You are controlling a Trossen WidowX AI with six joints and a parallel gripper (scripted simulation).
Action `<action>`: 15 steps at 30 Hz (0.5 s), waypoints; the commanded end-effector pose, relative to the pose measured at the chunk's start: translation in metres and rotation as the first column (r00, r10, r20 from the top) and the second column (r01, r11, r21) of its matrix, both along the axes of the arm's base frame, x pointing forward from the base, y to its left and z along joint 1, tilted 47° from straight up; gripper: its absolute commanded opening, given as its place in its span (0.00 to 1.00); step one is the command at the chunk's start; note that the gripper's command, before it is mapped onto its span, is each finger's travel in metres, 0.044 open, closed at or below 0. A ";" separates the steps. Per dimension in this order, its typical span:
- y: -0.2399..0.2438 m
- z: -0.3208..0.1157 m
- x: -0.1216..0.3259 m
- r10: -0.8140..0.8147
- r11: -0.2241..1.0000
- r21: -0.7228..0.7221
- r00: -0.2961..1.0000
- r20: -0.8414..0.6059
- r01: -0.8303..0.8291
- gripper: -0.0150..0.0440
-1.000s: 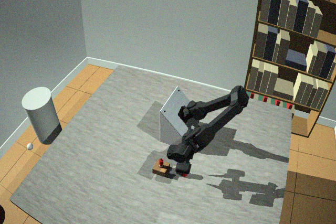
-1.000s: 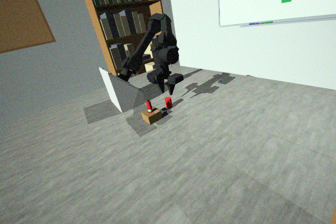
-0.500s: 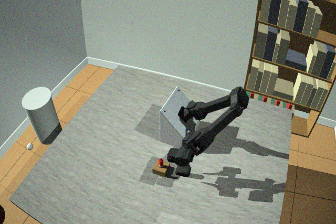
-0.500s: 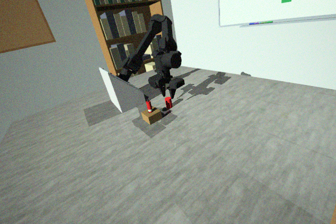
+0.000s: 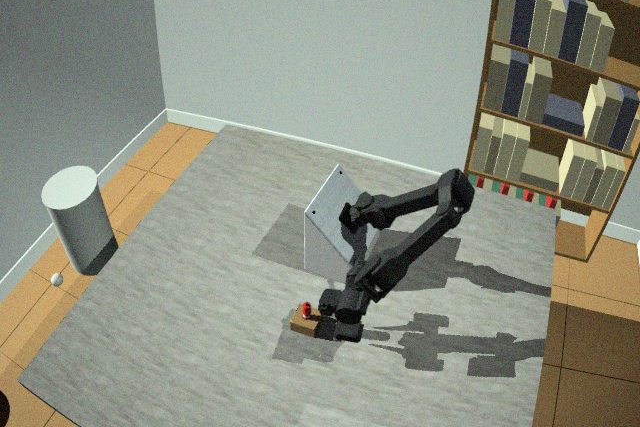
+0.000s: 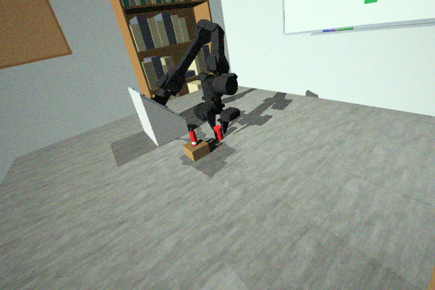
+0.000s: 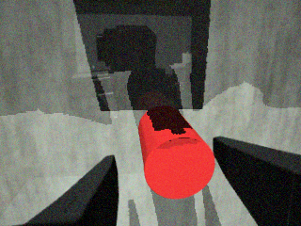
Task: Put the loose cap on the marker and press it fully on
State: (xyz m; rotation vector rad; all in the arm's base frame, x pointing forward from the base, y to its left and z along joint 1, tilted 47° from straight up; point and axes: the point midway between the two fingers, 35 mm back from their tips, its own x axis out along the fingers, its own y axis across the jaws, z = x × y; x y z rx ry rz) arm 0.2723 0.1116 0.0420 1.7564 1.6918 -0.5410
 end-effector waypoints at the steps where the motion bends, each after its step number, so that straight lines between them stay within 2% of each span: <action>1: 0.006 -0.008 -0.002 -0.005 1.000 -0.001 1.000 -0.017 0.004 0.69; 8: 0.011 -0.013 -0.002 -0.005 1.000 0.001 1.000 -0.017 0.005 0.69; 12: 0.011 -0.012 -0.002 -0.005 1.000 0.001 1.000 -0.017 0.005 0.51; 15: 0.011 -0.012 -0.002 -0.005 1.000 0.001 1.000 -0.017 0.005 0.48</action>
